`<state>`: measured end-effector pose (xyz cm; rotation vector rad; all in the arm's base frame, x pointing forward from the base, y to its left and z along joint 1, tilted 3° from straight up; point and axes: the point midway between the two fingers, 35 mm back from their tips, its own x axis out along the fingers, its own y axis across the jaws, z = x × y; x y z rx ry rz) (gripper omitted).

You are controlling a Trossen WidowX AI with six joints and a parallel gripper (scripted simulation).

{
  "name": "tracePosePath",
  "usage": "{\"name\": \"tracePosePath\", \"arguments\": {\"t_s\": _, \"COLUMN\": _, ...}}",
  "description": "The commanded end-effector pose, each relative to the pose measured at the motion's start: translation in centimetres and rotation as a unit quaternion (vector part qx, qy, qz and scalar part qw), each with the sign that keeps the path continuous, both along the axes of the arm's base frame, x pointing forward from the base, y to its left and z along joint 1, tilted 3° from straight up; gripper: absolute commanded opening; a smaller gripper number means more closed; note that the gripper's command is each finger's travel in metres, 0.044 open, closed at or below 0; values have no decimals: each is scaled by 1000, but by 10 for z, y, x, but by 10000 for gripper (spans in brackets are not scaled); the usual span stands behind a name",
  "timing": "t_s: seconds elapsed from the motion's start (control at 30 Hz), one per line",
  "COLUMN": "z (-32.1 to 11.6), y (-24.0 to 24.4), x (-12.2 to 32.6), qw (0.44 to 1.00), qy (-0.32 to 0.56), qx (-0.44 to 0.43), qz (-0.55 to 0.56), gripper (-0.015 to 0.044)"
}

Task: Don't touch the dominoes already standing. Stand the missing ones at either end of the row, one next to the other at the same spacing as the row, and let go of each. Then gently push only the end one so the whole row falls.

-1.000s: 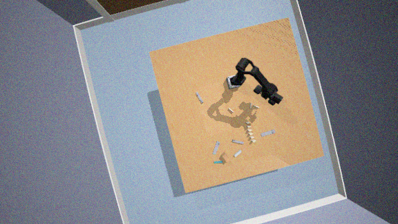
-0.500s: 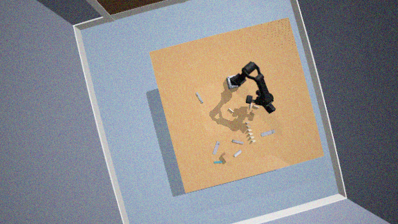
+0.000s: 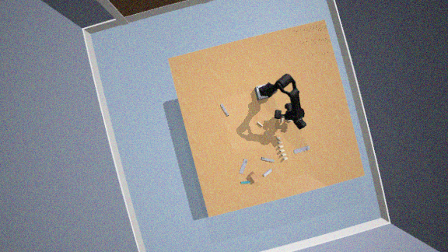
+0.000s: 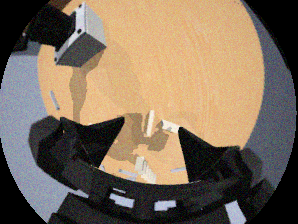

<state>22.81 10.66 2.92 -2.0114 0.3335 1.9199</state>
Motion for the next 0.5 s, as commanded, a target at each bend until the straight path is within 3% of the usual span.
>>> {"name": "tracePosePath", "arguments": {"t_s": 0.0, "z": -25, "y": -1, "x": -2, "qw": 1000, "qy": 4, "qx": -4, "qz": 3, "gripper": 440}}
{"name": "tracePosePath", "arguments": {"t_s": 0.47, "z": -40, "y": 1, "x": 0, "qw": 1000, "qy": 4, "qx": -4, "qz": 3, "gripper": 440}}
